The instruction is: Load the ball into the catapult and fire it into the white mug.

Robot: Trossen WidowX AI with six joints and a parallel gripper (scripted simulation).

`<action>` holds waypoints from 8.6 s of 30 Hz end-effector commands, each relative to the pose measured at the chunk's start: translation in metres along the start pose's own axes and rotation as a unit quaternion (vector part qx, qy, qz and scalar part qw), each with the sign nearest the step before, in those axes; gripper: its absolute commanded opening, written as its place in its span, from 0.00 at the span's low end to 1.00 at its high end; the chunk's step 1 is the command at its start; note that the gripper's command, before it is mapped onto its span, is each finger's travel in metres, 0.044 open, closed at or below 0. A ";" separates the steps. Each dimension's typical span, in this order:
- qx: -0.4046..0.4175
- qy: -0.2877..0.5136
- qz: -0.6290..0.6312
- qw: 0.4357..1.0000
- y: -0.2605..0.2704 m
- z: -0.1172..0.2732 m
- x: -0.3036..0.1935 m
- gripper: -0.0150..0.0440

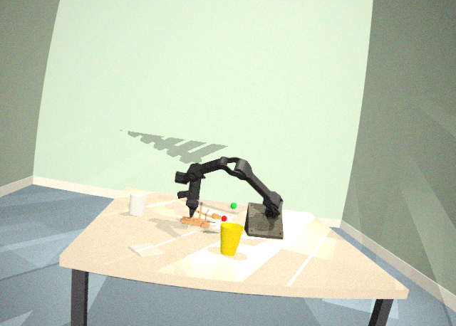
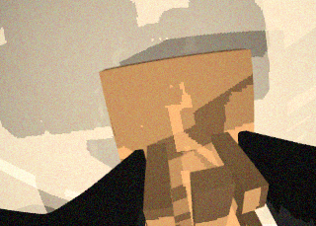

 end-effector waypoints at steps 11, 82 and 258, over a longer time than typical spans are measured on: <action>0.000 0.000 0.000 1.000 0.000 0.000 0.000 0.48; 0.004 -0.007 -0.002 1.000 -0.001 0.004 -0.001 1.00; 0.000 -0.006 0.000 1.000 -0.002 0.046 -0.002 0.25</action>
Point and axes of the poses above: the point midway between the two fingers, 35 mm back from their tips, its own z axis back along the fingers, its own y axis across the jaws, x = y × z, the point moved 4 cm from there along z, back along the fingers, and after that the axes turned 10 degrees about -z, right-handed, at the moved point
